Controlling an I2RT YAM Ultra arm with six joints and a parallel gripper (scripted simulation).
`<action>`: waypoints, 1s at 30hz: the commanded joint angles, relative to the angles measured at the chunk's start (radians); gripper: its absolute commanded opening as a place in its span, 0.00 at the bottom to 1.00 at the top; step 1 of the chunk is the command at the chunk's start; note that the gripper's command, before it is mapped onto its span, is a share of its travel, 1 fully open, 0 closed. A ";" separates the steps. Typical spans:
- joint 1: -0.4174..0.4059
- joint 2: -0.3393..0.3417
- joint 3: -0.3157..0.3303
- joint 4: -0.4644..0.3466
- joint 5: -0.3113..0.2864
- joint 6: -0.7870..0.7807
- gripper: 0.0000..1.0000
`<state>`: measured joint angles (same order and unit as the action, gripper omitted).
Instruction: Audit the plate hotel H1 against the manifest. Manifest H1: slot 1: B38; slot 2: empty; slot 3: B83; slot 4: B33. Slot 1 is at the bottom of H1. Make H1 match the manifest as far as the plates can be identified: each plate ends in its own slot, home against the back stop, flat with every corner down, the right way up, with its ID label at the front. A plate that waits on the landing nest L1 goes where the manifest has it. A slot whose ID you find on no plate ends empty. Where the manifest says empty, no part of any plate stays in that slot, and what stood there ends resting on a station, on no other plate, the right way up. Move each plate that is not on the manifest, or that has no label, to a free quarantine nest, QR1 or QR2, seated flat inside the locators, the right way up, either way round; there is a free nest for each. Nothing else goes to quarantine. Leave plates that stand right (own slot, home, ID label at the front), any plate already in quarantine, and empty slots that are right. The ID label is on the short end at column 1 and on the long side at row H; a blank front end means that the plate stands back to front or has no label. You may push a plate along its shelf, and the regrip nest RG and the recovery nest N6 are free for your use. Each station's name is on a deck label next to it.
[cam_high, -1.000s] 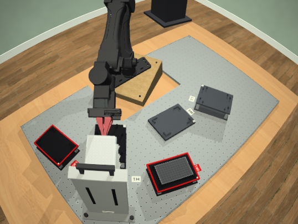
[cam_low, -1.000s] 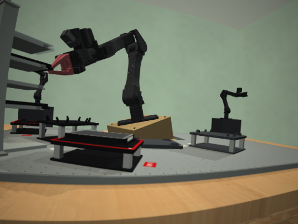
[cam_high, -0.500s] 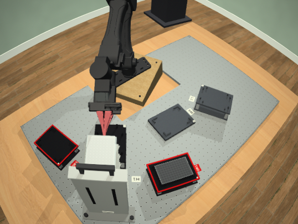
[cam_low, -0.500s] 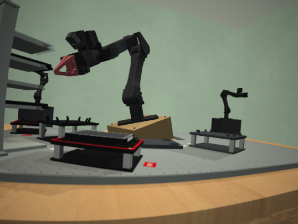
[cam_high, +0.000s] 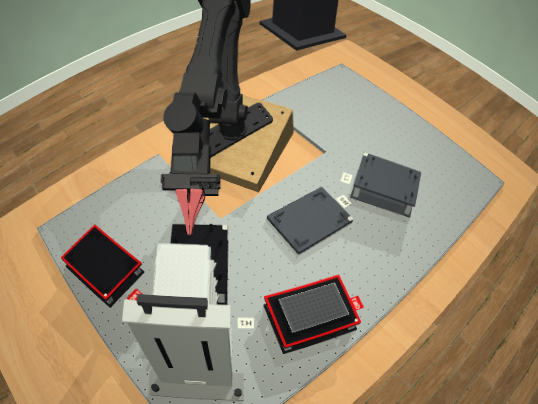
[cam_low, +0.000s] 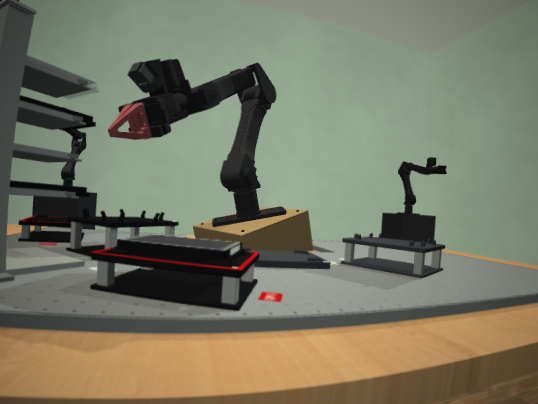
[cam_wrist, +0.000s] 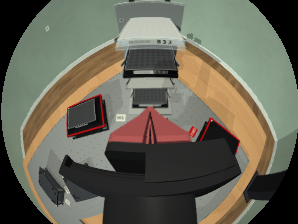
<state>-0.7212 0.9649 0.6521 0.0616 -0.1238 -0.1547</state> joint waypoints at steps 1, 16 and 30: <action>-0.004 -0.015 0.000 -0.008 -0.006 -0.002 0.00; -0.030 -0.124 -0.060 -0.058 -0.032 -0.009 0.00; -0.056 -0.210 -0.100 -0.105 -0.056 -0.016 0.00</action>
<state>-0.7738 0.7605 0.5472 -0.0349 -0.1738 -0.1680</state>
